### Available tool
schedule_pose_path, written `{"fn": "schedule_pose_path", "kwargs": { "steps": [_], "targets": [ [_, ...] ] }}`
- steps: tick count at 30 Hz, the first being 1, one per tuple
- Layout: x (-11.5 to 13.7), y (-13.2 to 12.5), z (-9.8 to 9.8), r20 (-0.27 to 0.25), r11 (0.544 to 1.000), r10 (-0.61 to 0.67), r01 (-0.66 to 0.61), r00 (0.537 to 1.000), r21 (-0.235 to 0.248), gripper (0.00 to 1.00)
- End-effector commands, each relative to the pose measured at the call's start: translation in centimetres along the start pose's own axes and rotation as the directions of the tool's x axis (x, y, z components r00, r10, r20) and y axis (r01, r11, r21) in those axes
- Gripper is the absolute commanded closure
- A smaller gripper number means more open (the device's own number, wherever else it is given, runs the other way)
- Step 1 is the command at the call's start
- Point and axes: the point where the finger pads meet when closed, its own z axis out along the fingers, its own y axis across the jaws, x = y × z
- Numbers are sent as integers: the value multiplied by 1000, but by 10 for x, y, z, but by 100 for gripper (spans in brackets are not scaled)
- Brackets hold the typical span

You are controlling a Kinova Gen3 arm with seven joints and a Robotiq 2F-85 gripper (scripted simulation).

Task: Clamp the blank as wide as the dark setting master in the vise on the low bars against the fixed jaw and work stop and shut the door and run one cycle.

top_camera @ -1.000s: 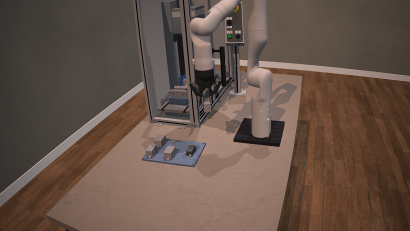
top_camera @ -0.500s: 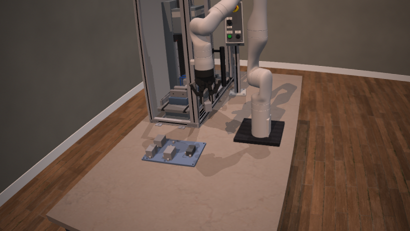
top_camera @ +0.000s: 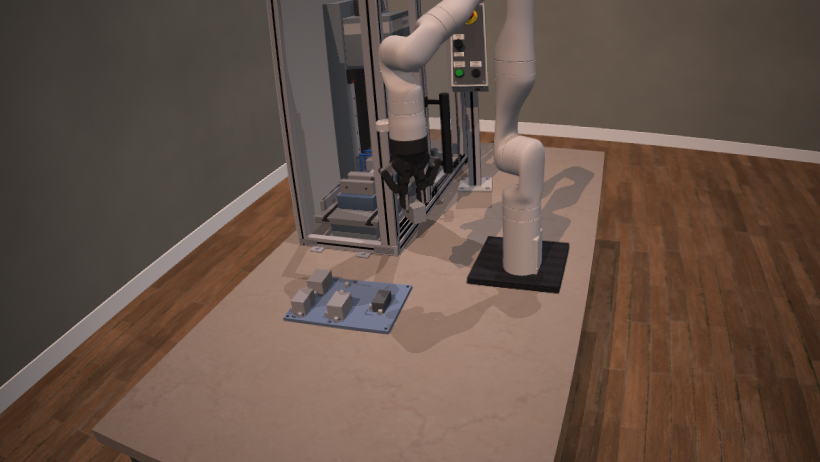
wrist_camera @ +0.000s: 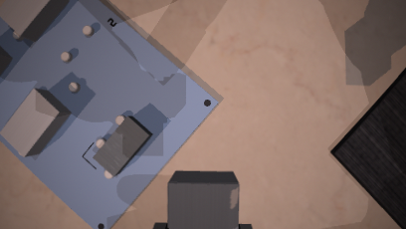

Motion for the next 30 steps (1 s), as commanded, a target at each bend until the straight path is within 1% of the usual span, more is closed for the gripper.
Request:
{"fn": "schedule_pose_path", "kwargs": {
  "steps": [1,3,15,17,20,30],
  "targets": [
    [0,0,0,0,992,-129,129,992,1,90],
    [0,0,0,0,976,-219,219,976,1,90],
    [0,0,0,0,976,-219,219,976,1,90],
    [0,0,0,0,951,-308,308,951,1,90],
    [0,0,0,0,900,-436,436,900,1,90],
    [0,0,0,0,900,-436,436,900,1,90]
  ]
}}
